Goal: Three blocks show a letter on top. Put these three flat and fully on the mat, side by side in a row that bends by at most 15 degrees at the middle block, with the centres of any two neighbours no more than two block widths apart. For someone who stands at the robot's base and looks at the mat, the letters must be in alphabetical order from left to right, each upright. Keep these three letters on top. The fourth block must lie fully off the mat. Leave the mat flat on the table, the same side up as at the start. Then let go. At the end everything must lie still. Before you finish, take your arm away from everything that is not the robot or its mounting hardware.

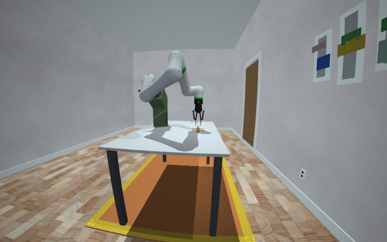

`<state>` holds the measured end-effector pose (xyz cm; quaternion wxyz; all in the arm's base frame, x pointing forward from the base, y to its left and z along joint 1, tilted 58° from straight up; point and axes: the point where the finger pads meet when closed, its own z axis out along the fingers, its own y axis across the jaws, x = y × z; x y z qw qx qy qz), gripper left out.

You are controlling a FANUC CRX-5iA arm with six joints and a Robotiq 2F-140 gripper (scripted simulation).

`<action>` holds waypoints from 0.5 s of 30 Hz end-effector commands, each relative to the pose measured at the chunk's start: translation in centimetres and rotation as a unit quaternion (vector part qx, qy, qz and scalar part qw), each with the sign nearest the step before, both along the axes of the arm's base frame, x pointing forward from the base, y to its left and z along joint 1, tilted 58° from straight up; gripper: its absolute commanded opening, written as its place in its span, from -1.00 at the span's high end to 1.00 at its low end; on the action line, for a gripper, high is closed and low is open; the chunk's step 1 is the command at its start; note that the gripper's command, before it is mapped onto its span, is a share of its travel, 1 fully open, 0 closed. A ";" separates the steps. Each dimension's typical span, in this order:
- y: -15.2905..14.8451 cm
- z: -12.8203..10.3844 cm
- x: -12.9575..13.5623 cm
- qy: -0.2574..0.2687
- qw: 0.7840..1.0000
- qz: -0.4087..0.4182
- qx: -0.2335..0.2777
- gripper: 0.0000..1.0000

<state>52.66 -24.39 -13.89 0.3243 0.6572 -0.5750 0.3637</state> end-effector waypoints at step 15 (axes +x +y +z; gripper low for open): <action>3.6 2.3 -0.4 0.001 1.000 -0.001 0.000 -1.00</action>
